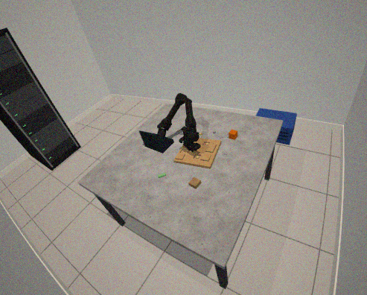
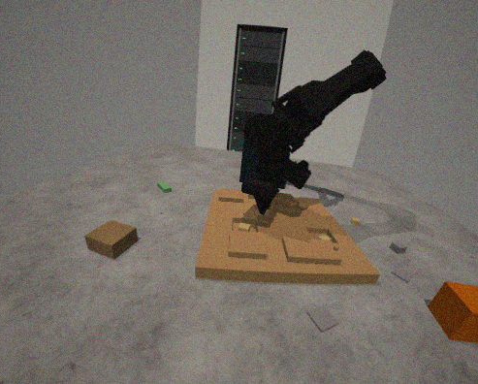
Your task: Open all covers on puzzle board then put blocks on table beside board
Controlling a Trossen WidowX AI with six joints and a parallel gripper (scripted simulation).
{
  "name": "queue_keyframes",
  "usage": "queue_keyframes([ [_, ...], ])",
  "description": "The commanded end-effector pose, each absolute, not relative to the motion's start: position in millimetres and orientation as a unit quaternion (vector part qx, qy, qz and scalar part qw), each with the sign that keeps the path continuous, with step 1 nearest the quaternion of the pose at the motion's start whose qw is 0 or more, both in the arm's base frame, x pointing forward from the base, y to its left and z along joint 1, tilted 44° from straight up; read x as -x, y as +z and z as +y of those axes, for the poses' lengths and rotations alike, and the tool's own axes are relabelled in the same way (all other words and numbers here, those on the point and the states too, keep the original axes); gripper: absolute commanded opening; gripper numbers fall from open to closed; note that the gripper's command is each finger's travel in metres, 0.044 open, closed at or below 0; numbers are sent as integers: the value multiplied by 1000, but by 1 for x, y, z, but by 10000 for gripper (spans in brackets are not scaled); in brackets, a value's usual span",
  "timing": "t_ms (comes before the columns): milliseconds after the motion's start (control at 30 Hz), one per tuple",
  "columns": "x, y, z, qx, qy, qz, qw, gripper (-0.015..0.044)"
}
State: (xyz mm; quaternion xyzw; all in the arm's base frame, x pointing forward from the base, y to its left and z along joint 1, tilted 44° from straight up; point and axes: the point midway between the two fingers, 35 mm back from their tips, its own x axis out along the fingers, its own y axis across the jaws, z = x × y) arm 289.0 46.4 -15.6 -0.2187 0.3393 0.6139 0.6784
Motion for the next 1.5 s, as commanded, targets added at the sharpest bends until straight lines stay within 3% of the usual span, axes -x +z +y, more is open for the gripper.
queue_keyframes([
  [0, -288, -19, 50, 215, 615, 339, 678, 144],
  [133, -288, -20, 51, 215, 615, 339, 678, 144],
  [467, -289, -18, 49, 219, 614, 339, 678, 80],
  [1467, -289, 5, 26, 217, 614, 340, 678, 80],
])
